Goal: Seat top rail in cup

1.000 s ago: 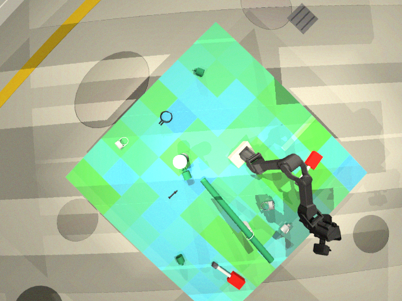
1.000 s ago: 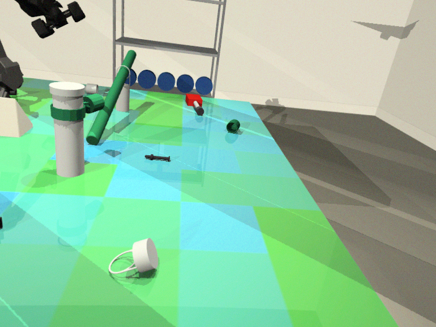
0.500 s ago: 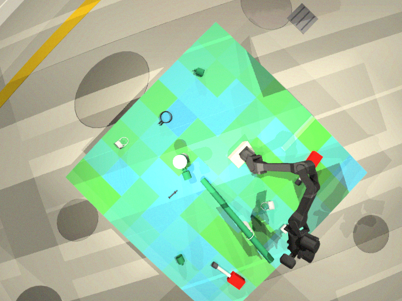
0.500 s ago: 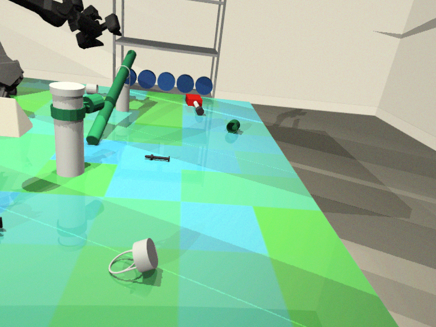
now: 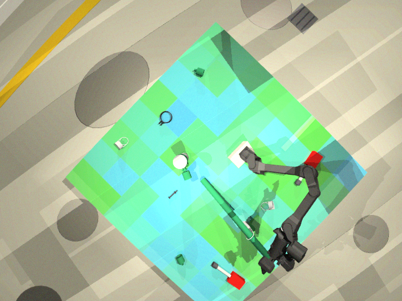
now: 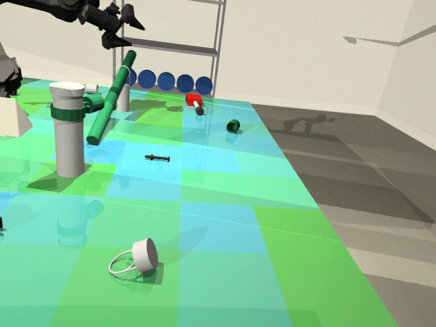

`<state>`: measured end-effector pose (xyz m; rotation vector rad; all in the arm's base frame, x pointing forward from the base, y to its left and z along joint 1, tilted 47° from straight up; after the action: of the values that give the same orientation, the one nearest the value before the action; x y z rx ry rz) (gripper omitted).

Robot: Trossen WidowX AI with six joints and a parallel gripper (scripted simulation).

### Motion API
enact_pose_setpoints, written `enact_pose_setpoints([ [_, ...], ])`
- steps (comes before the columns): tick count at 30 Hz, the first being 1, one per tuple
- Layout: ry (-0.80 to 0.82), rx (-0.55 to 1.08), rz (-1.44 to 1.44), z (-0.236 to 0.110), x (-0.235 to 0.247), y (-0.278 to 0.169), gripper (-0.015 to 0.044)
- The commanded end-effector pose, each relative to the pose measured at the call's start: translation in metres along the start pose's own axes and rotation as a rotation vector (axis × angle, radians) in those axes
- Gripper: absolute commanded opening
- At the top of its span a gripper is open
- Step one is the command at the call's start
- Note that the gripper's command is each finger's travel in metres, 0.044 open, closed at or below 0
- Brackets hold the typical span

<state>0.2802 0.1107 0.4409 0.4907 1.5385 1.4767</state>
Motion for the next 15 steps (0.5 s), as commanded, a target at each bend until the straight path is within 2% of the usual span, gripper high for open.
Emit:
enact_pose_setpoints([
  [1, -0.005, 0.221, -0.011, 0.005, -0.024, -0.059, 0.044],
  [8, 0.027, 0.572, 0.078, -0.022, -0.062, -0.154, 0.044],
  [15, 0.1, 0.844, 0.344, -0.083, -0.089, -0.236, 0.044],
])
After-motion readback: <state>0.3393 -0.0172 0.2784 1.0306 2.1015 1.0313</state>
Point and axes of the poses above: the point midway between the two fingers, 35 mm back from their tips, its own z axis out along the fingers, its own x axis across the jaws, y = z × x, the point moved 3 cm from there along -z, back along the fingers, and after that the axes turned 9 degrees about -z, right-handed, at the moved point
